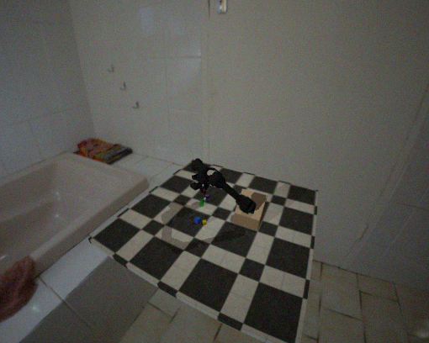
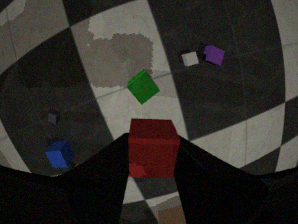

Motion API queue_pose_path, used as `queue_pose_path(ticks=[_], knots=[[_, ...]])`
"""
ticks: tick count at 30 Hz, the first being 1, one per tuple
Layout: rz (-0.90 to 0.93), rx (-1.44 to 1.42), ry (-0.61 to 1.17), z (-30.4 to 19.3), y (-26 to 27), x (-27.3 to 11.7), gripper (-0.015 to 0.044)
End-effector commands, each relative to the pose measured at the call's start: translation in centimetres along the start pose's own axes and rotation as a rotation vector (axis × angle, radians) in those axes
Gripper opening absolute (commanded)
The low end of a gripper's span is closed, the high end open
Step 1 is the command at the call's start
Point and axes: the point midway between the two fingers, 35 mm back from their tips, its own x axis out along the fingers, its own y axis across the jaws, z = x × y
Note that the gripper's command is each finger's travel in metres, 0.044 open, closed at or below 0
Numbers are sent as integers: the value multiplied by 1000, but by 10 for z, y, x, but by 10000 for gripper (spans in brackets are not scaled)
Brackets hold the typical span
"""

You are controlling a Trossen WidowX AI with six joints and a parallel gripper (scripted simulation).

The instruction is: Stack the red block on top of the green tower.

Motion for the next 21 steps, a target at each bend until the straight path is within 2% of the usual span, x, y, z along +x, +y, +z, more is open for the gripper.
queue_pose_path(ticks=[1, 5, 12, 21], knots=[[5, 2, 3, 12, 5, 3, 0], [5, 2, 3, 17, 6, 4, 0], [6, 1, 3, 17, 7, 38, 0], [7, 1, 3, 18, 7, 55, 0]])
